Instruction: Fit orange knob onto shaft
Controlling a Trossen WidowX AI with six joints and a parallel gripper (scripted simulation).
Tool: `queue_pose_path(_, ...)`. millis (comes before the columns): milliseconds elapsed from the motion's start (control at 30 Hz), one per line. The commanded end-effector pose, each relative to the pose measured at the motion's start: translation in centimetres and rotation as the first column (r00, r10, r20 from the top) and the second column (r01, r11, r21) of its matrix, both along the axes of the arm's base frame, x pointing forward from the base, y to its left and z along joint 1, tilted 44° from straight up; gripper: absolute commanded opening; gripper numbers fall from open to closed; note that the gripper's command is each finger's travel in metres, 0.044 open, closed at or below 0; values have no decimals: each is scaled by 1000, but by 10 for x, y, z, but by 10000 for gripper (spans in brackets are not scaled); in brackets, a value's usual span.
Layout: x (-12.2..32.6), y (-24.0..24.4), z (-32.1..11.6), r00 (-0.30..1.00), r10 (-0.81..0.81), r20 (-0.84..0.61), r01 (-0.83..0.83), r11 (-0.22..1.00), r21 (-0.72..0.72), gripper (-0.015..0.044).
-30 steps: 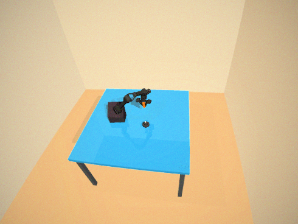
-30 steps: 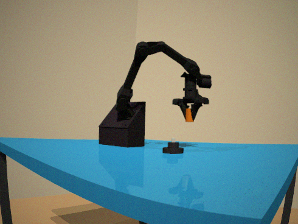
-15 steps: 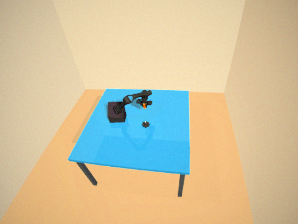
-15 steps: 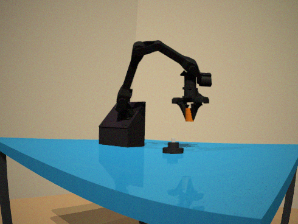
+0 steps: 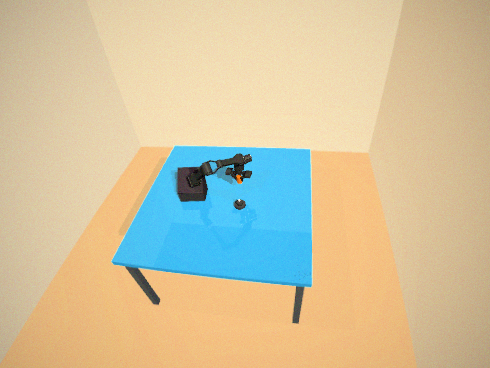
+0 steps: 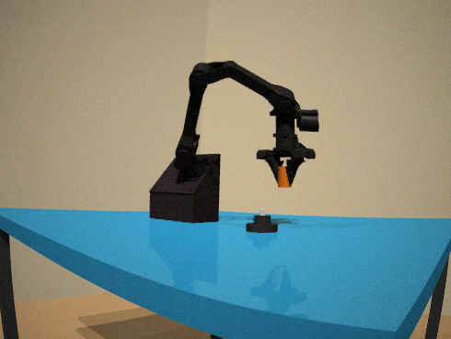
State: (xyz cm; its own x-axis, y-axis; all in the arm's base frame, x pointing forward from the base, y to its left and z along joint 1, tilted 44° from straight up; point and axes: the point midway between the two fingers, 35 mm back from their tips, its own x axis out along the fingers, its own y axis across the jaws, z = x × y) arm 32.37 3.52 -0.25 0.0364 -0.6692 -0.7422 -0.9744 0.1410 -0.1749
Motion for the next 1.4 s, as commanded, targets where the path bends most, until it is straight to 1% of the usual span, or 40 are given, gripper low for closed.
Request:
queue_pose_path(0,3,-8,8,1000,9,10,-9,1000,0,0)
queue_pose_path(500,8,-50,30,1000,3,16,-3,1000,-6,0)
queue_pose_path(1233,3,-111,62,1000,1,14,0,999,-36,0)
queue_pose_path(1367,3,-115,64,1000,1,13,-1,999,-39,0)
